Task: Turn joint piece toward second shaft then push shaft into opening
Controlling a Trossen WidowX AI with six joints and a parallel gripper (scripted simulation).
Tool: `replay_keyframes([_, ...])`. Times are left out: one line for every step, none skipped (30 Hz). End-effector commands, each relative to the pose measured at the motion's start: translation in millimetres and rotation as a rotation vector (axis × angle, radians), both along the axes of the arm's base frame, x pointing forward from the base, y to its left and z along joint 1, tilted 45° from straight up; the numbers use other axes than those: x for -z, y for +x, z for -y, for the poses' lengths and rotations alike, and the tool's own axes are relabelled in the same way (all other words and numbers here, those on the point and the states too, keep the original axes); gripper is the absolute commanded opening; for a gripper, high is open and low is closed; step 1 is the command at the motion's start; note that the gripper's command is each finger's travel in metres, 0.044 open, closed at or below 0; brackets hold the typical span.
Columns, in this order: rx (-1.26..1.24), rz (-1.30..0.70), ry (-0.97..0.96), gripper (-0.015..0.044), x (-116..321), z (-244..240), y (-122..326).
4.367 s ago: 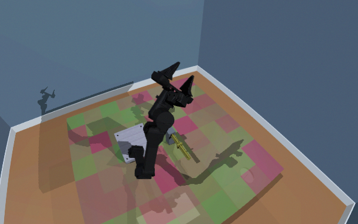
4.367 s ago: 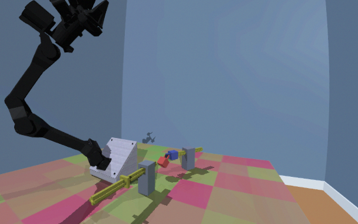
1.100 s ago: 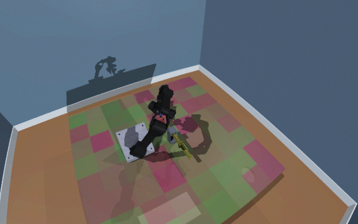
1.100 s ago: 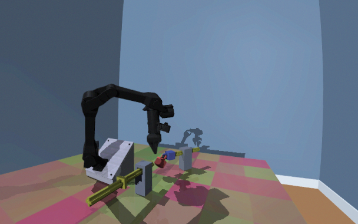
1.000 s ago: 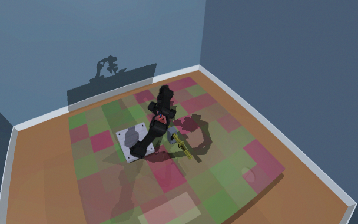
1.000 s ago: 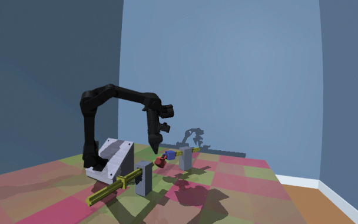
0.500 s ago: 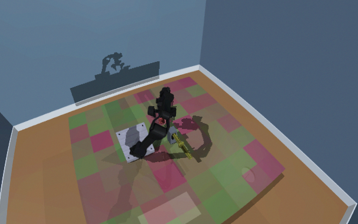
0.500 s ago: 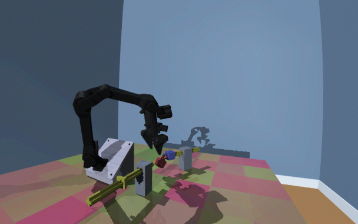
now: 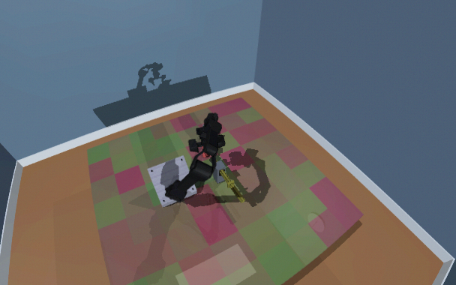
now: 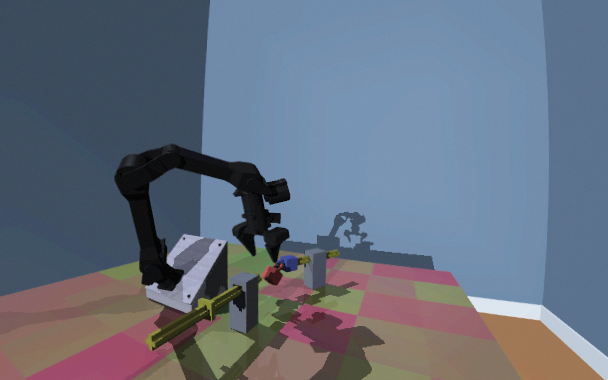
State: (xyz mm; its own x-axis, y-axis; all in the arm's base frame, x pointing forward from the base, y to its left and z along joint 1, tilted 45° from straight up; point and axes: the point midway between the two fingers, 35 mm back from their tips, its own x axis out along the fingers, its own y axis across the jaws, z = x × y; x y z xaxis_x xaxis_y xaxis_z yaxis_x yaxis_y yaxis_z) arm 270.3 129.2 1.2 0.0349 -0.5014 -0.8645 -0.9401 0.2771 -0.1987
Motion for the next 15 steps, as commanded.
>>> replay_keyframes([-0.007,-0.008,0.002,0.044,7.0,7.5,-0.3])
replay_keyframes([-0.007,-0.008,0.002,0.044,10.6,10.8,-0.1])
replay_keyframes([-0.007,-0.008,0.002,0.044,14.2,14.0,0.0])
replay_keyframes([-0.007,-0.008,0.002,0.044,17.7,17.3,0.0])
replay_keyframes([-0.007,-0.008,0.002,0.044,21.2,20.5,0.0])
replay_keyframes([-0.007,-0.007,0.002,0.044,24.7,23.9,-0.1])
replay_keyframes([-0.007,-0.007,0.002,0.044,28.1,27.2,-0.3])
replay_keyframes([-0.007,-0.007,0.002,0.044,31.4,30.5,-0.6])
replay_keyframes([-0.007,-0.007,0.001,0.044,34.7,33.9,-1.0])
replay_keyframes([-0.007,-0.007,0.001,0.044,38.0,37.3,-1.4])
replay_keyframes([-0.007,-0.007,0.001,0.044,41.2,40.7,-1.9])
replay_keyframes([-0.007,-0.007,0.0,0.044,44.3,44.1,-2.5])
replay_keyframes([-0.007,-0.007,0.0,0.044,47.5,47.5,-3.2])
replay_keyframes([-0.007,-0.007,-0.001,0.044,50.5,50.9,-4.0])
replay_keyframes([-0.007,-0.007,-0.001,0.044,52.9,53.6,-4.7])
